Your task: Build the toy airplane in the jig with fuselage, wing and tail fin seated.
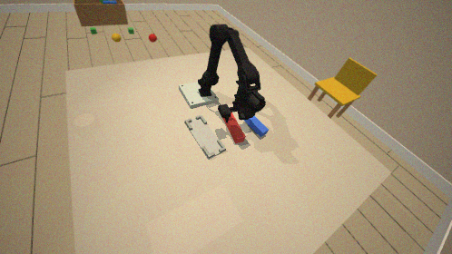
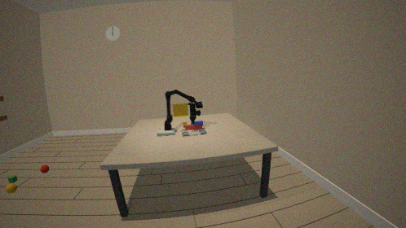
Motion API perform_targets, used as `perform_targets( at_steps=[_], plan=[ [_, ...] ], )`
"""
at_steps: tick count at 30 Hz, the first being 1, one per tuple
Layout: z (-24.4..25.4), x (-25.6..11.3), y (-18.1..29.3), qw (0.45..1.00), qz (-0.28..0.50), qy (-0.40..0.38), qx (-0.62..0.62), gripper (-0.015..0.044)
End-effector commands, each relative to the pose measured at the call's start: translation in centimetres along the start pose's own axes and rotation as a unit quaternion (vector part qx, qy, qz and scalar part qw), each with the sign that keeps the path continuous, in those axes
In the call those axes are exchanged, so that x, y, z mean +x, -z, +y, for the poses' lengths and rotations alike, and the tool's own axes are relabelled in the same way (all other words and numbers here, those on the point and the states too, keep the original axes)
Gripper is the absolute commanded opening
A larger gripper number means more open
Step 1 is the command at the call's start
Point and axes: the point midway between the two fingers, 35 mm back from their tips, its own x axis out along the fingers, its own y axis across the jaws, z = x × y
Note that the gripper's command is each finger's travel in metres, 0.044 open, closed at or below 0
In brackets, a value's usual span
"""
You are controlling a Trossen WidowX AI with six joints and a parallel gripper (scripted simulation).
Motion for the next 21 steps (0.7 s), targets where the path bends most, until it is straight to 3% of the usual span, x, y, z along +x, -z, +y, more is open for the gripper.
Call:
perform_targets(
  at_steps=[1,21],
  plan=[
    [-0.1,0.9,0.2,1.000,0.003,0.003,-0.002,0.0440],
    [-0.1,3.8,0.1,1.000,0.003,0.003,-0.002,0.0440]
  ],
)
